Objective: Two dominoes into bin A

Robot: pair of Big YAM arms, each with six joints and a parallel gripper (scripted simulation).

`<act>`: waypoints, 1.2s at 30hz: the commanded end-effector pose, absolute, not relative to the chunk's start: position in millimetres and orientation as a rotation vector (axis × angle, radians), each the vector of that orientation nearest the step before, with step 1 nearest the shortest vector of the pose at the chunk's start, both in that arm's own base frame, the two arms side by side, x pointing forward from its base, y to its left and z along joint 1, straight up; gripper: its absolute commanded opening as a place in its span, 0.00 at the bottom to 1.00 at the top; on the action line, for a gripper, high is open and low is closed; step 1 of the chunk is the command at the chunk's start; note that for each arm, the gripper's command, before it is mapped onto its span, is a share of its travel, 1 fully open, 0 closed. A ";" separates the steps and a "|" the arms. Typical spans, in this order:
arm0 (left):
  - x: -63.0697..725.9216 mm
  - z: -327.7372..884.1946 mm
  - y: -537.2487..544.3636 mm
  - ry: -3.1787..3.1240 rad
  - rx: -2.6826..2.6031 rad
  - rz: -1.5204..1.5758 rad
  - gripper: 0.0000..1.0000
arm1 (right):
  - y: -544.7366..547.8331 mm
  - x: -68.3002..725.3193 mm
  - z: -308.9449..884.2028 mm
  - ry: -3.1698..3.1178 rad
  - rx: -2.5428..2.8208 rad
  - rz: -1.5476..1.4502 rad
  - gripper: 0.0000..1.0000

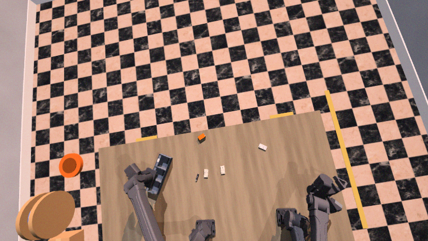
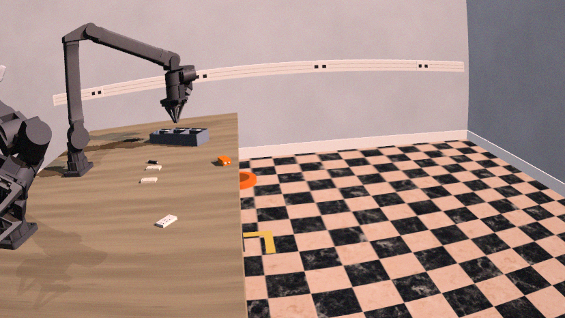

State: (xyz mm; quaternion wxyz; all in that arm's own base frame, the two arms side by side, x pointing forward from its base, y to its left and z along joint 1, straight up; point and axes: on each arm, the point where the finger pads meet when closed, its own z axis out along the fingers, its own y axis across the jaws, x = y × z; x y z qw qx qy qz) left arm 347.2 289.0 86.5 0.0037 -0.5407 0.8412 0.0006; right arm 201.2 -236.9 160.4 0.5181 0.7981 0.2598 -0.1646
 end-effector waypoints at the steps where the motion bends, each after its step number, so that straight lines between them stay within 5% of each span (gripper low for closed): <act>1: 343.5 73.4 291.4 2.646 -1.695 -0.001 0.09 | -239.2 201.0 163.4 0.611 1.916 -0.394 1.00; 36: 344.4 14.3 288.1 2.643 -1.700 -0.001 0.09 | -239.2 201.0 163.4 0.611 1.916 -0.394 1.00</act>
